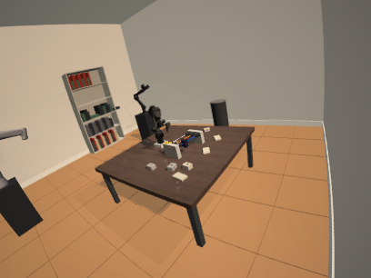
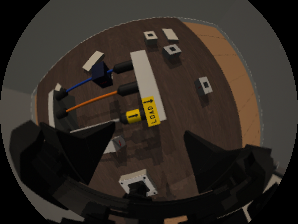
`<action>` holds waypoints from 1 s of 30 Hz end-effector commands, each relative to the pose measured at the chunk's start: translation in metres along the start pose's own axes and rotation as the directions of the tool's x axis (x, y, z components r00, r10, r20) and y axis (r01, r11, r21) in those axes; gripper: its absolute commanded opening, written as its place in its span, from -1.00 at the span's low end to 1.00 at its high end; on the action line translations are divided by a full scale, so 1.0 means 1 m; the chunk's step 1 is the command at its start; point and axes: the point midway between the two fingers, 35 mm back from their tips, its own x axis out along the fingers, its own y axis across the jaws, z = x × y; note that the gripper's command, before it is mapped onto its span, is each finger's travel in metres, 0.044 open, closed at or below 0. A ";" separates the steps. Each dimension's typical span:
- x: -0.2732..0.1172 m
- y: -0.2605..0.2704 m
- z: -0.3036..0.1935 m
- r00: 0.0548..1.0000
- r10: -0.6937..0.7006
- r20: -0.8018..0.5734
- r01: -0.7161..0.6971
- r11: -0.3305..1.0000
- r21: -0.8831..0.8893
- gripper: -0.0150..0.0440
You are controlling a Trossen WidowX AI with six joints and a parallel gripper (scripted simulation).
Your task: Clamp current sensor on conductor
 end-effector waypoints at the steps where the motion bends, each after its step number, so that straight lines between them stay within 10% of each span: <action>1: -0.001 -0.001 -0.001 1.000 0.001 -0.010 -0.001 1.000 0.002 1.00; 14: 0.000 0.000 -0.002 1.000 0.004 -0.015 -0.004 1.000 -0.002 1.00; 30: 0.045 0.110 -0.098 0.916 0.014 -0.401 -0.172 0.916 -0.361 1.00</action>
